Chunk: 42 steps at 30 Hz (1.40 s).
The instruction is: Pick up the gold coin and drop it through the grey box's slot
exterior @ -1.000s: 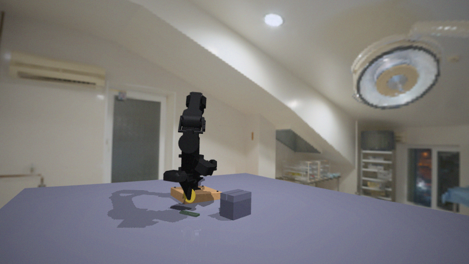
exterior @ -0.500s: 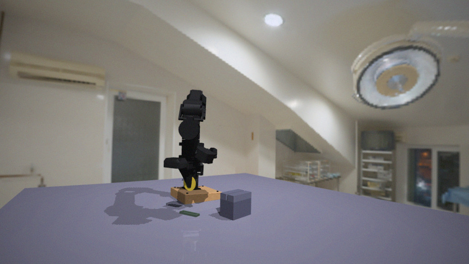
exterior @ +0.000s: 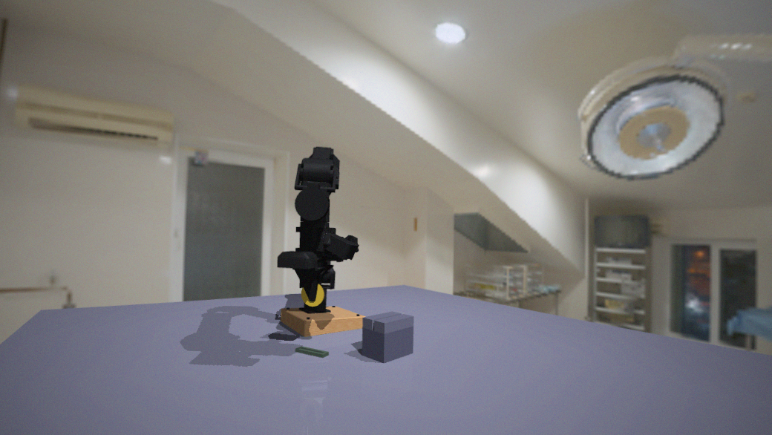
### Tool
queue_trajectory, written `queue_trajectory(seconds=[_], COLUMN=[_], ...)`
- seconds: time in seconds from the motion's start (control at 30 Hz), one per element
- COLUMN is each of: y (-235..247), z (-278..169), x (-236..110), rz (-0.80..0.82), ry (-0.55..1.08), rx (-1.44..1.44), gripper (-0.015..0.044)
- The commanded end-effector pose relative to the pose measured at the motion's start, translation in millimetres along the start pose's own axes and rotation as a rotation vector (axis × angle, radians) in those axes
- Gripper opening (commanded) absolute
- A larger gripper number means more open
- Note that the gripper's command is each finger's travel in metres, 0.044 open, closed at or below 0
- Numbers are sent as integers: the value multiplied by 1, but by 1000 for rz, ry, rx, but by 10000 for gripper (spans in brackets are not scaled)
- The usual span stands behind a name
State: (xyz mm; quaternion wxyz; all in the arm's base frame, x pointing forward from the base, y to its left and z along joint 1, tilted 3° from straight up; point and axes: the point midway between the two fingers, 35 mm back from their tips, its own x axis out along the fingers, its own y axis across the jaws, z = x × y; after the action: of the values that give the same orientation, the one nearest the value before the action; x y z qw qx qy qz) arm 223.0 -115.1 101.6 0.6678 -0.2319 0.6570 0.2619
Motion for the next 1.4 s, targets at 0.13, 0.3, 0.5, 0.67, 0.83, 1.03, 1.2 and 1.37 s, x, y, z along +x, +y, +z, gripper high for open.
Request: queue_trajectory(seconds=[0.13,0.3,0.5,0.67,0.83,1.03,1.2,1.37], y=[1,2,3,4,5,5,5,6], z=[1,1,1,2,2,2,7,17], x=[-1,-1,-1,-2,-2,-2,-2,-3], rz=[-2,-2,-2,-2,-2,-2,-2,-2], ry=[1,1,1,1,1,1,2,5], rx=[-259,-429,-633,-803,-973,-1027,-1034,-1050], gripper=[0,0,0,0,0,0,0,0])
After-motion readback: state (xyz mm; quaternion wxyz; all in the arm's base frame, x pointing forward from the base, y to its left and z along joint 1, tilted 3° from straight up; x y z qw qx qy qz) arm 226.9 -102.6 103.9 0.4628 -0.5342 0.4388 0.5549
